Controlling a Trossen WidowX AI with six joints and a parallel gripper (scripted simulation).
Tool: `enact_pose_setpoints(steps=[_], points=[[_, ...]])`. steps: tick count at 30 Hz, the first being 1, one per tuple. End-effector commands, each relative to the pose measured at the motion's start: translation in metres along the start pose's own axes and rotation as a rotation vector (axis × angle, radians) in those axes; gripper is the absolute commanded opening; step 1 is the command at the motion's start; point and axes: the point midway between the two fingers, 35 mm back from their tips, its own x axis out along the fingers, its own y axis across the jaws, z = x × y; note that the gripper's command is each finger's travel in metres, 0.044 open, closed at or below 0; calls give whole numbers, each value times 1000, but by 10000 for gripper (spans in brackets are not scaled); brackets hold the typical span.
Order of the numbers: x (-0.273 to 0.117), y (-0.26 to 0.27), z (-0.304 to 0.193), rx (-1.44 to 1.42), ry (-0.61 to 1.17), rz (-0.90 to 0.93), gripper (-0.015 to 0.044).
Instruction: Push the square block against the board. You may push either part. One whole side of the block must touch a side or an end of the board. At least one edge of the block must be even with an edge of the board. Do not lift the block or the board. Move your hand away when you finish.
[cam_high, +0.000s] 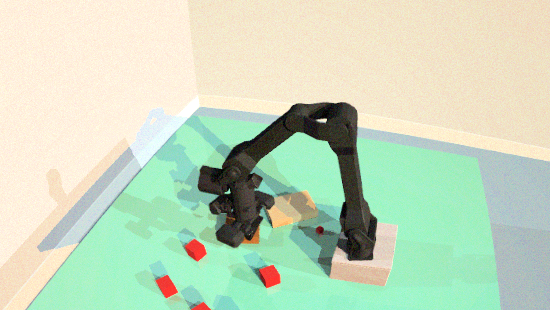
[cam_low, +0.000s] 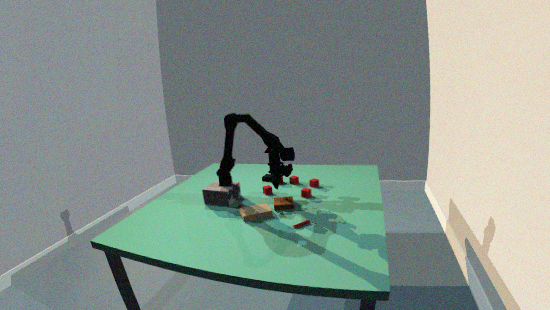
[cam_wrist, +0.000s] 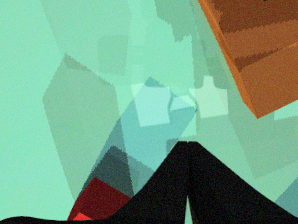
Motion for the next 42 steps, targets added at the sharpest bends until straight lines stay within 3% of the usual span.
enact_pose_setpoints(steps=[1,8,34,42], points=[[1,-2,-1,117,1,-3,0],[2,-2,-1,140,1,-3,0],[55,-12,-1,1034,0,-4,0],[56,-13,-1,1057,0,-4,0]])
